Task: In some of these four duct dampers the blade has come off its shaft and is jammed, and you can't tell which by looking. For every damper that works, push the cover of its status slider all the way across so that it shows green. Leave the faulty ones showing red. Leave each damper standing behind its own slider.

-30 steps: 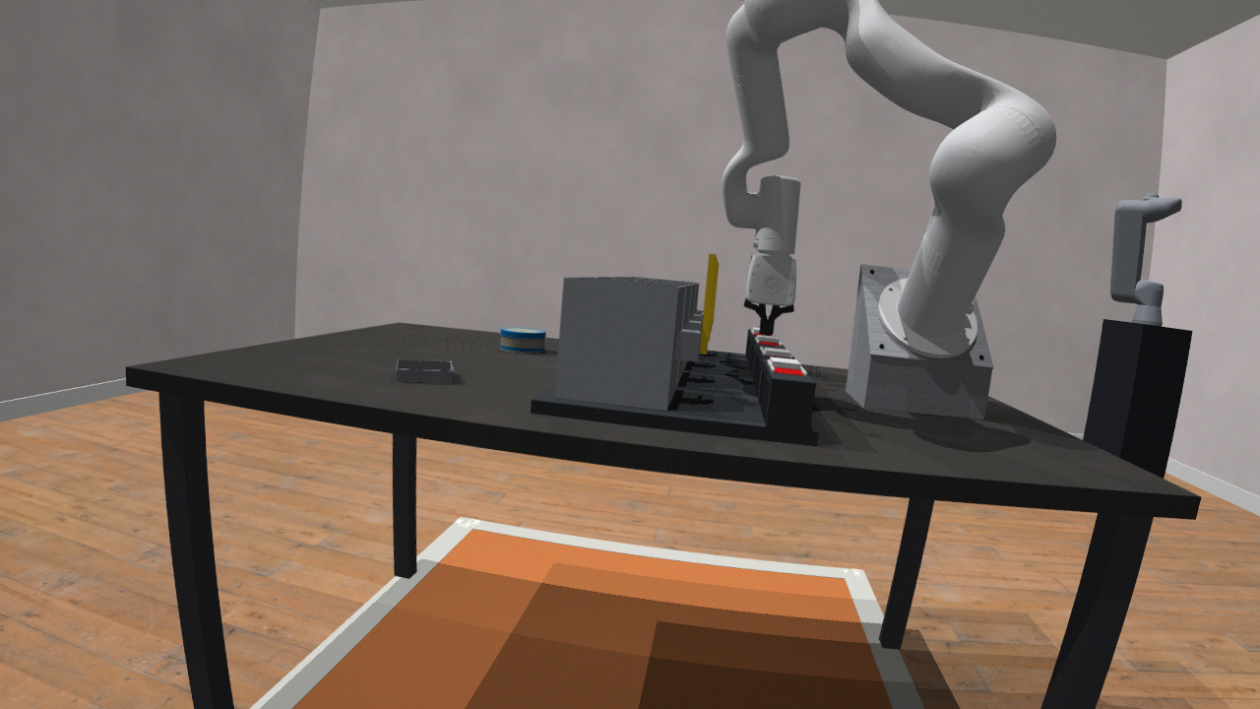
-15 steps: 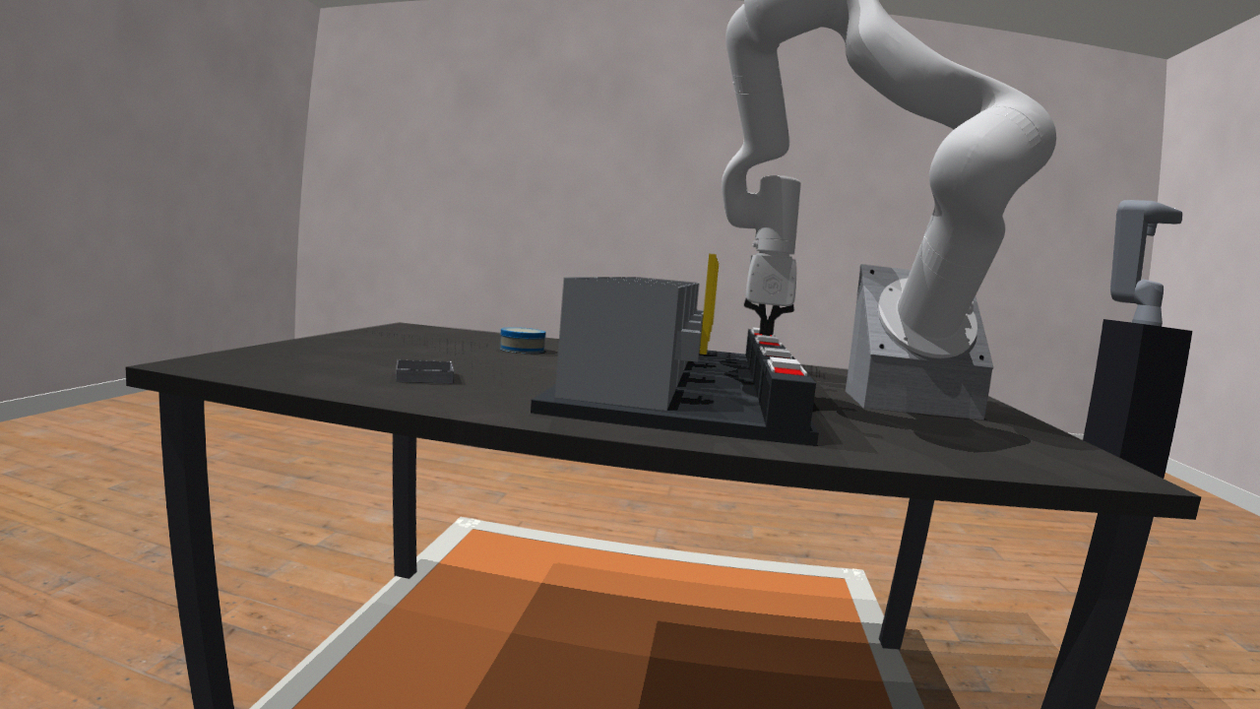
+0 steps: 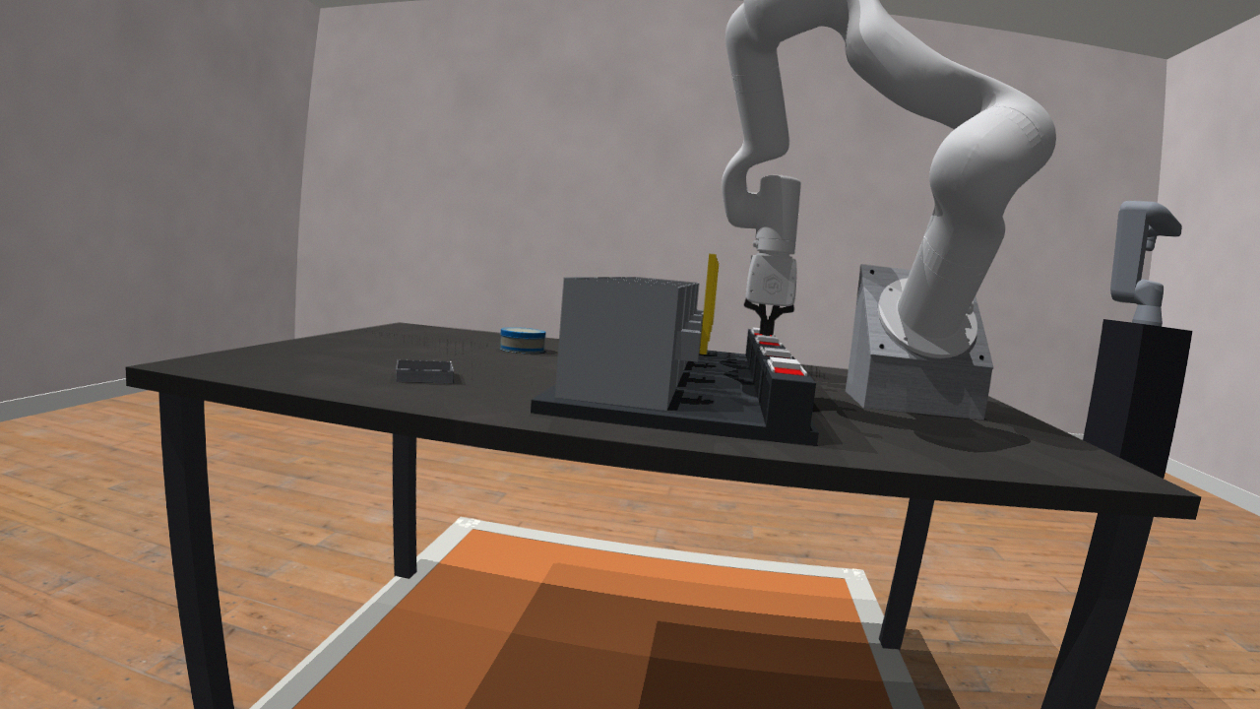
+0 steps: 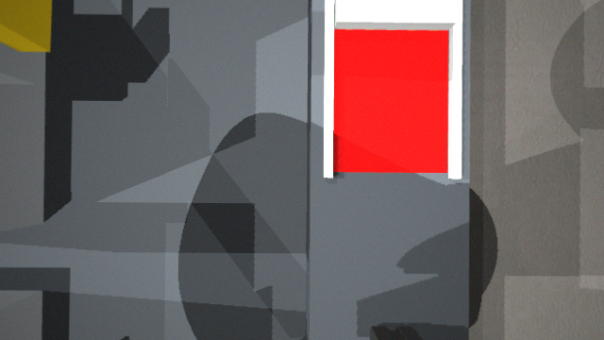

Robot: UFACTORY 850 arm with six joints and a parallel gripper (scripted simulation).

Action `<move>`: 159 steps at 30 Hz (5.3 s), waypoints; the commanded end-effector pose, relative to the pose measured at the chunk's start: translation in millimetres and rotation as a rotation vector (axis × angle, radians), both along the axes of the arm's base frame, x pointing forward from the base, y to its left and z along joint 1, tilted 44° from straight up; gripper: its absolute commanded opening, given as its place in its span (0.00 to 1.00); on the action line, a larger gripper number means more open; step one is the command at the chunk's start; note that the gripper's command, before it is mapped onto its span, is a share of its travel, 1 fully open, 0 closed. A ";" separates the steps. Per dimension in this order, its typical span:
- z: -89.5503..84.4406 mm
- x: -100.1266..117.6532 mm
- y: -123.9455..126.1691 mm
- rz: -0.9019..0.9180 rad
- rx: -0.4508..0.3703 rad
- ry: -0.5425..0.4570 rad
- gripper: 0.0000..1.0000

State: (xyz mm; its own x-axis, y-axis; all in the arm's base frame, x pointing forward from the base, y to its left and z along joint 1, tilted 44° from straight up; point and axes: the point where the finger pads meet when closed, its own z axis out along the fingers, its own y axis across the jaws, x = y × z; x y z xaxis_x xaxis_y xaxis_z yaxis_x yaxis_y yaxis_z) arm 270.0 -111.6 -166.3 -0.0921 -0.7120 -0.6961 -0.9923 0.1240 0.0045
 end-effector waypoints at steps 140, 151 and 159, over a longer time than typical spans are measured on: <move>34.7 5.2 34.5 -0.001 -0.001 -0.001 0.00; 34.7 5.2 34.5 -0.001 -0.001 -0.001 0.00; 33.4 5.0 33.2 -0.001 -0.001 -0.001 0.00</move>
